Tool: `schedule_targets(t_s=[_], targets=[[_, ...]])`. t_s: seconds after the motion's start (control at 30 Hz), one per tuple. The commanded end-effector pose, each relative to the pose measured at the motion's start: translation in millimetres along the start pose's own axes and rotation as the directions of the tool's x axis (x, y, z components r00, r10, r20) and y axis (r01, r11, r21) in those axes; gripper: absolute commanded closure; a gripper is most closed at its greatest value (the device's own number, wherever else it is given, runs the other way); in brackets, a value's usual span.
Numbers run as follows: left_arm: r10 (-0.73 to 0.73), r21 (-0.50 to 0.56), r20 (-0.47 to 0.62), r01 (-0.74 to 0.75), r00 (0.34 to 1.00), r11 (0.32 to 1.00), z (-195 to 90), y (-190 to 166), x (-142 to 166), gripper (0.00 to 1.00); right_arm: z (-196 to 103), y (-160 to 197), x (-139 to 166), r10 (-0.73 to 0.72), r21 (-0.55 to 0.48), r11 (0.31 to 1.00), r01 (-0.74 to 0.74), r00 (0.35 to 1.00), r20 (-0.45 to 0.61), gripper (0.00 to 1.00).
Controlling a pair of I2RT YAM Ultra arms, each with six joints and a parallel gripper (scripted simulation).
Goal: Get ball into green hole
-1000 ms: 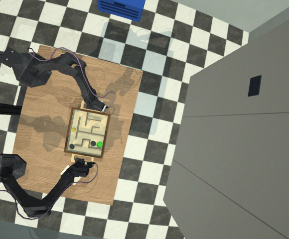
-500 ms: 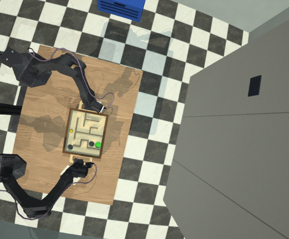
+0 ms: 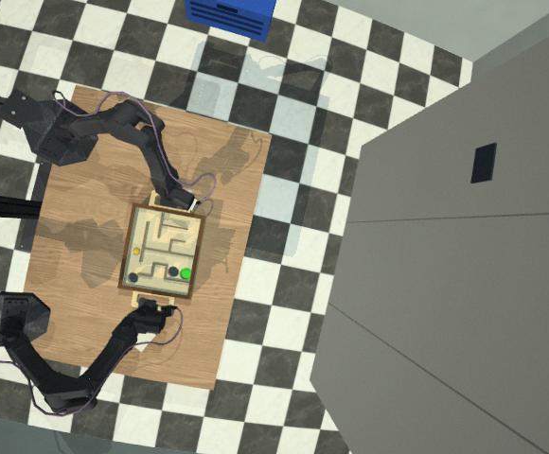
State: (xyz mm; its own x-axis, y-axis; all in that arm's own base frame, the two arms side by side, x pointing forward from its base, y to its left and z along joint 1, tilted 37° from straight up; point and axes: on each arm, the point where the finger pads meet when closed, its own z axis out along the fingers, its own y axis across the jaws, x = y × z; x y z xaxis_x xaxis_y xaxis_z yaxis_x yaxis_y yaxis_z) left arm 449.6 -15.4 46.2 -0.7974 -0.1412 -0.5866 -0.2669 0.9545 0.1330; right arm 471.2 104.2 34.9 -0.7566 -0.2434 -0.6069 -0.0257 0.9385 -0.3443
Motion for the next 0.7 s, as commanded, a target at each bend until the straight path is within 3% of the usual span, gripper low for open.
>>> schedule_targets(t_s=[0.0, 0.03, 0.1, 0.13, 0.2, 0.23, 0.27, 0.3, 0.37, 0.43, 0.5, 0.57, 0.67], targets=[[0.006, -0.046, 0.042, -0.005, 0.999, 0.999, -35.5, 2.5, -28.5, 1.00, -25.1, -15.2, -50.0, 0.041, -0.028, 0.999, -0.039, 0.996, 0.082, 1.00], [0.002, -0.012, 0.092, -0.001, 0.996, 1.000, -35.7, -4.8, -41.5, 1.00, -24.5, -20.5, -56.6, 0.059, 0.003, 0.998, -0.060, 0.992, 0.115, 1.00], [0.002, -0.012, 0.092, -0.001, 0.996, 1.000, -35.7, -4.8, -41.5, 1.00, -24.5, -20.5, -56.6, 0.059, 0.003, 0.998, -0.060, 0.992, 0.115, 1.00], [0.006, -0.061, 0.028, -0.004, 1.000, 0.998, -37.2, 1.3, -30.6, 1.00, -18.3, -14.2, -48.9, 0.040, -0.043, 0.998, -0.037, 0.997, 0.062, 1.00], [0.000, -0.073, 0.034, 0.003, 0.999, 0.997, -43.3, 0.6, -36.2, 1.00, -4.9, -10.7, -45.3, 0.036, -0.055, 0.998, -0.033, 0.998, 0.046, 1.00], [-0.010, -0.061, 0.108, 0.016, 0.994, 0.998, -44.4, -3.4, -48.9, 1.00, -14.7, -17.1, -70.1, 0.070, -0.055, 0.997, -0.062, 0.985, 0.155, 1.00], [-0.005, -0.020, 0.124, 0.008, 0.992, 1.000, -35.7, -3.8, -48.8, 1.00, -20.1, -19.4, -65.5, 0.070, -0.006, 0.998, -0.070, 0.985, 0.155, 1.00], [-0.007, -0.040, 0.112, 0.011, 0.994, 0.999, -29.0, 3.8, -39.1, 1.00, -17.0, -14.0, -47.7, 0.048, -0.011, 0.999, -0.047, 0.990, 0.136, 1.00], [-0.011, -0.032, 0.130, 0.015, 0.991, 0.999, -27.0, 5.8, -36.9, 1.00, -16.6, -12.5, -45.1, 0.053, -0.003, 0.999, -0.053, 0.987, 0.152, 1.00], [0.012, -0.040, 0.080, -0.009, 0.997, 0.999, -29.8, -0.7, -21.3, 1.00, -17.5, -11.1, -37.9, 0.052, -0.018, 0.999, -0.050, 0.992, 0.118, 1.00], [-0.001, 0.013, 0.107, -0.001, 0.994, 1.000, -23.6, 2.4, -29.6, 1.00, -25.3, -15.9, -42.9, 0.058, 0.029, 0.998, -0.063, 0.989, 0.136, 1.00], [0.000, -0.023, 0.048, 0.001, 0.999, 1.000, -29.7, 8.2, -30.6, 1.00, -26.6, -13.6, -43.4, 0.043, 0.005, 0.999, -0.044, 0.996, 0.077, 1.00], [-0.012, -0.017, 0.088, 0.014, 0.996, 1.000, -29.1, 7.4, -40.8, 1.00, -28.4, -13.1, -54.5, 0.054, 0.005, 0.998, -0.055, 0.991, 0.121, 1.00]])
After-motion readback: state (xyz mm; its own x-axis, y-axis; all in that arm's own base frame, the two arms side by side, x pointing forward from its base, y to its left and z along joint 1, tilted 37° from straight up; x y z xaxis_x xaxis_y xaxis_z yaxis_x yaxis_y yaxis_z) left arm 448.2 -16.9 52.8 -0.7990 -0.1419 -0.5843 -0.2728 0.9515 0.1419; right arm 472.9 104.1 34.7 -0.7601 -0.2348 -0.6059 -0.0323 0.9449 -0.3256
